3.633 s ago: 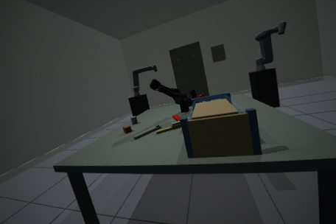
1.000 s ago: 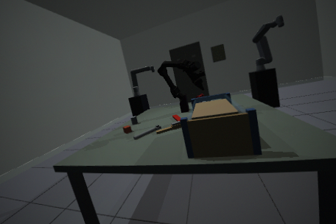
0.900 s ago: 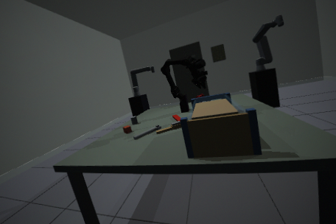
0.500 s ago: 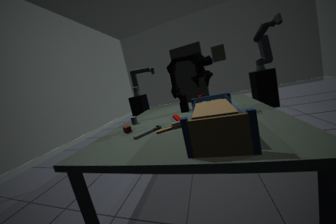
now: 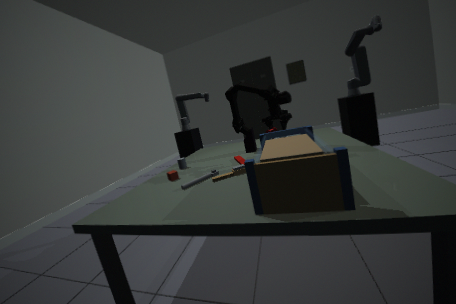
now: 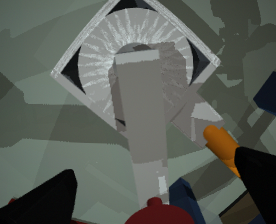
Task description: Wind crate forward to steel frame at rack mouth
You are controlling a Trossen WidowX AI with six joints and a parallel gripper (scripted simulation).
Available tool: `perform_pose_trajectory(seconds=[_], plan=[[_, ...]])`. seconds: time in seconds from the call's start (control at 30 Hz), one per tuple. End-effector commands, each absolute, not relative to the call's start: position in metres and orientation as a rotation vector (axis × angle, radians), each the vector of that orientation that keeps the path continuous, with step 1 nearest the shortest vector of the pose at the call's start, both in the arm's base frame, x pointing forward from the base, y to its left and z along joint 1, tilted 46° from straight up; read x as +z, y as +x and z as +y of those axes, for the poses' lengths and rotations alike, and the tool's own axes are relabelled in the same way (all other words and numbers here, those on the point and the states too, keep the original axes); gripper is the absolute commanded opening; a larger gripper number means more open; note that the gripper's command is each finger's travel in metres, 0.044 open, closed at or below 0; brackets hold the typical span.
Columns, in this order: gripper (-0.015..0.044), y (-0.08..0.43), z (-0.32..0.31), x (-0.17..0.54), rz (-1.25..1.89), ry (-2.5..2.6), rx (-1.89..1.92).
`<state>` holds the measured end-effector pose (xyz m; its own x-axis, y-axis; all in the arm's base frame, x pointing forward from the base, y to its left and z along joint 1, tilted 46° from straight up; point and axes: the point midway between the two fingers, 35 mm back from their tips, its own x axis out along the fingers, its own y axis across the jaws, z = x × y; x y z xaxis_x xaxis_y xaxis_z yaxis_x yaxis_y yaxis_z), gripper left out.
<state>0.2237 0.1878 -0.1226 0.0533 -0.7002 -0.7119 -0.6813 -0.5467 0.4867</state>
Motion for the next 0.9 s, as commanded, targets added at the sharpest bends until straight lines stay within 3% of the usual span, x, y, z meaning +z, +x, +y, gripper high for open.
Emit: perform_pose_trajectory(seconds=[0.0, 0.87], plan=[[0.0440, 0.223, 0.179, -0.129, -1.485, 2.253, -1.547], [0.0440, 0.225, 0.153, -0.155, -1.474, 2.248, -1.549]])
